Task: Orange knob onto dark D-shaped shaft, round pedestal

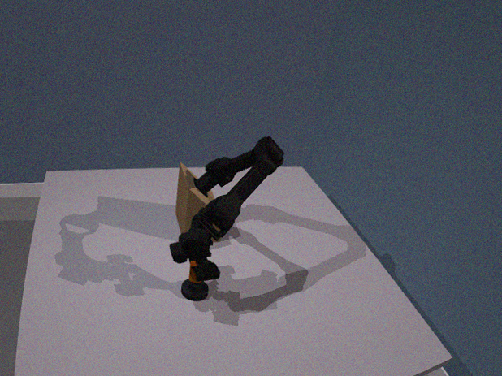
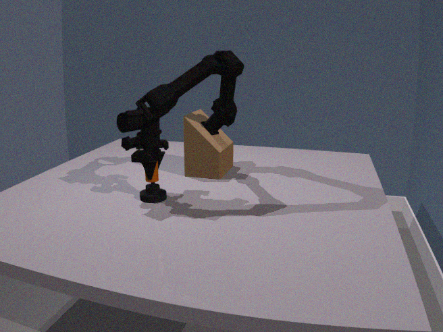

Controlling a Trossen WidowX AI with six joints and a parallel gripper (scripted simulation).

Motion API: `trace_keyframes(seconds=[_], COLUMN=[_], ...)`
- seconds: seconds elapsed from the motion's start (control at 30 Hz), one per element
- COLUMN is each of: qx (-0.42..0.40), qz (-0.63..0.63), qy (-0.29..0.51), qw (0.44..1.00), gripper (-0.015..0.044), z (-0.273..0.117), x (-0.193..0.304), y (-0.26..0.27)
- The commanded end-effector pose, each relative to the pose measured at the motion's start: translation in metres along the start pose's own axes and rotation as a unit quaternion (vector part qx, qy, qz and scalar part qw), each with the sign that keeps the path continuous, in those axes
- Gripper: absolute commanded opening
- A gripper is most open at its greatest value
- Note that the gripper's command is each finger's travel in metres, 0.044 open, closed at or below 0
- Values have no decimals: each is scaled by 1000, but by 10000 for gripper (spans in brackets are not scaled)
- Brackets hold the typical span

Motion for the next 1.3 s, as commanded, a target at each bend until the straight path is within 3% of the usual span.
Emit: trace_keyframes(seconds=[0.0, 1.27], qx=[-1, -1], qz=[-6, 45], qy=[3, 3], qw=[1000, 999], gripper=[0, 0], z=[0, -6], x=[1, 1], y=[0, 1])
Point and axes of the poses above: the point midway between the two fingers, 35 mm back from their tips, its own z axis out along the fingers, its own y axis across the jaws, x = y × z, the point moved 3 cm from there along -z, back along the fingers, and after that the axes turned 7 degrees about z, right-handed, at the moved point
